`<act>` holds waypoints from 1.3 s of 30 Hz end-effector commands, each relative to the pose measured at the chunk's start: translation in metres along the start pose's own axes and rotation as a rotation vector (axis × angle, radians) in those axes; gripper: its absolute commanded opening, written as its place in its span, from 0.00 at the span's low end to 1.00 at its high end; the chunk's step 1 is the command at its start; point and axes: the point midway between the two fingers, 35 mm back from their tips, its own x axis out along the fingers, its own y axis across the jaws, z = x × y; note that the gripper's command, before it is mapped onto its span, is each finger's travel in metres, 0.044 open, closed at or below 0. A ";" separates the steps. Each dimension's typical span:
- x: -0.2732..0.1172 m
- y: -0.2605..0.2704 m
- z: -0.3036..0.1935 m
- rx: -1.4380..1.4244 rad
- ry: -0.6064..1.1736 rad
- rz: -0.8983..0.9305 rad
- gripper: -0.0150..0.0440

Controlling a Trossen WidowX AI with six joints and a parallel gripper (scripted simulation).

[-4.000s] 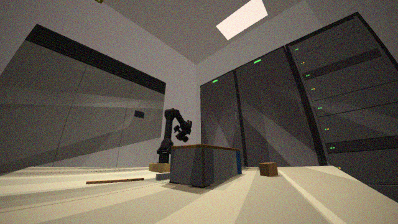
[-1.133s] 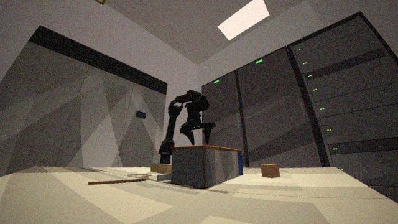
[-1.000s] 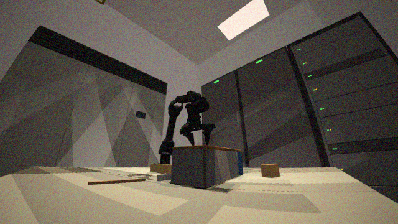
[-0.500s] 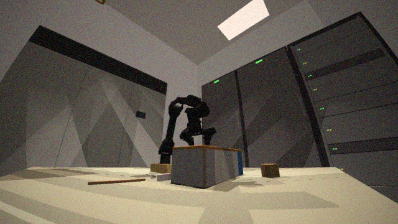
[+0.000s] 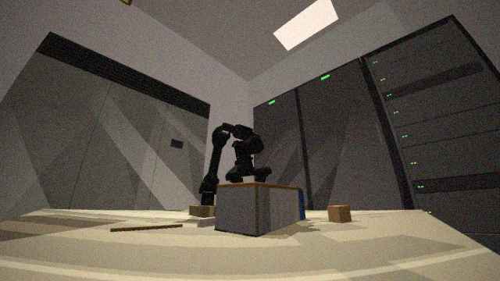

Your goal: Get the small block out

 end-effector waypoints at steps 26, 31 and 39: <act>0.022 -0.001 -0.031 0.001 0.004 -0.003 0.93; 0.026 -0.001 -0.041 0.001 0.004 -0.003 0.93; 0.031 -0.001 -0.057 0.001 0.006 -0.003 0.93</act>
